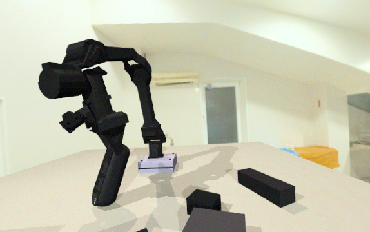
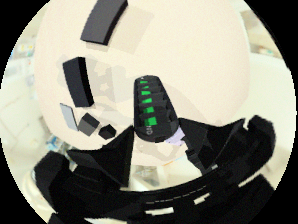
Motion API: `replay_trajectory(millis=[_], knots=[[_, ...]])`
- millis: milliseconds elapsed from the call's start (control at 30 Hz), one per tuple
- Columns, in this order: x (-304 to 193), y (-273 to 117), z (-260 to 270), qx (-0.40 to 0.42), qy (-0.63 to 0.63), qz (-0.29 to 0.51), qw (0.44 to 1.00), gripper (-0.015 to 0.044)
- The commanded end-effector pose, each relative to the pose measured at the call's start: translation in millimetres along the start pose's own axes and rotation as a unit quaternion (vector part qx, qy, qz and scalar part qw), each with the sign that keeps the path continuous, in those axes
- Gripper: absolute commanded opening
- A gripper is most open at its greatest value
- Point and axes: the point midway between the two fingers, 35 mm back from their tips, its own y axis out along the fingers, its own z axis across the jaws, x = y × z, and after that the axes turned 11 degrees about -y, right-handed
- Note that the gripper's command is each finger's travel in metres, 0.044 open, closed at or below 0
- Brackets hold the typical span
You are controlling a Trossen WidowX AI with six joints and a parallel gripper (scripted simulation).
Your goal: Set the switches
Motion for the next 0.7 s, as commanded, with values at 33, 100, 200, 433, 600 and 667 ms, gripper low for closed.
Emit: replay_trajectory(millis=[33, 100, 200, 433, 600, 667], knots=[[8.2, -2.3, 0.0, 0.003, -0.003, 0.000, 1.000, 0.0335], [9.8, -3.0, -0.3, 0.003, -0.003, 0.002, 1.000, 0.0335], [12.6, -4.0, -0.9, 0.004, -0.003, 0.005, 1.000, 0.0335], [17.9, -6.1, -1.9, 0.003, -0.003, -0.001, 1.000, 0.0335], [21.5, -7.4, -2.6, 0.002, -0.003, -0.007, 1.000, 0.0335], [22.9, -7.9, -2.9, 0.001, -0.003, -0.009, 1.000, 0.0335]])
